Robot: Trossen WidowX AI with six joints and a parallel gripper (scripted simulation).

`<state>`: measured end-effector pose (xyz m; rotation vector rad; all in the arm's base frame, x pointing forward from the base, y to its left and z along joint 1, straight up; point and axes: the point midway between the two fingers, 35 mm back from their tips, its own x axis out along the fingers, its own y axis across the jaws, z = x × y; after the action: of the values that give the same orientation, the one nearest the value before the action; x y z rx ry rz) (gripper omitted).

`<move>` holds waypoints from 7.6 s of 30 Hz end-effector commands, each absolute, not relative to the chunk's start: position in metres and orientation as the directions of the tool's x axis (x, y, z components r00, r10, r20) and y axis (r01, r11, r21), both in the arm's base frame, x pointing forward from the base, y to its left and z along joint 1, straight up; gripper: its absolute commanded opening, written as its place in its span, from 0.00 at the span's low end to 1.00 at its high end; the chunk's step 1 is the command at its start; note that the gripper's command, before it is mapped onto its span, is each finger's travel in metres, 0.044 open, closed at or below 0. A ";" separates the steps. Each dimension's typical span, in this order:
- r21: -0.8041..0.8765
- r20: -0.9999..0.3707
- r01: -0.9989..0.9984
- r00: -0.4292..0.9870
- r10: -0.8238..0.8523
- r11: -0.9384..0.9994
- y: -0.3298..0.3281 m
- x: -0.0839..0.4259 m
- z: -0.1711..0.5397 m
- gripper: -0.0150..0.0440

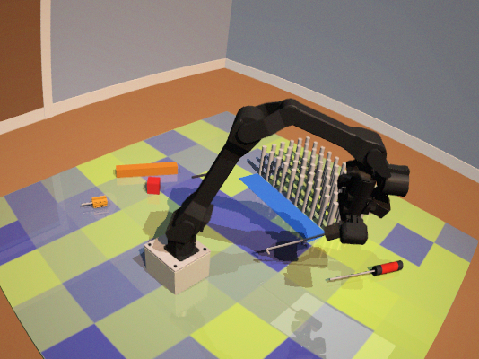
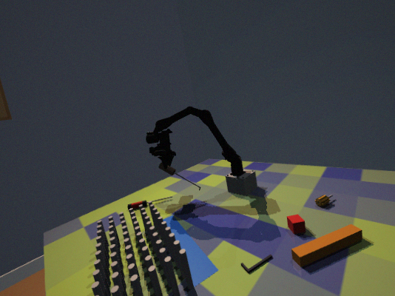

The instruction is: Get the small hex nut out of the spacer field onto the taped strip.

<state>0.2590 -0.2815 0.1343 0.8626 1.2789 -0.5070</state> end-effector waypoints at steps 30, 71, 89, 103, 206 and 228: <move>-0.044 -0.993 -0.139 0.111 -0.029 0.989 -0.162 0.312 0.134 0.25; -0.190 -0.947 -0.981 0.175 -0.268 0.031 -0.020 0.311 0.133 0.25; -0.067 -0.896 -0.838 0.289 -0.336 -0.541 0.033 0.293 0.134 0.25; 0.100 -0.845 -0.532 0.401 -0.354 -0.841 0.068 0.274 0.135 0.25; 0.250 -0.796 -0.247 0.498 -0.344 -0.936 0.083 0.307 -0.020 0.25; 0.250 -0.795 -0.247 0.499 -0.345 -0.936 0.078 0.327 -0.019 0.25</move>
<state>0.3216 0.0767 -0.0220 2.6151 -0.5273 -1.4418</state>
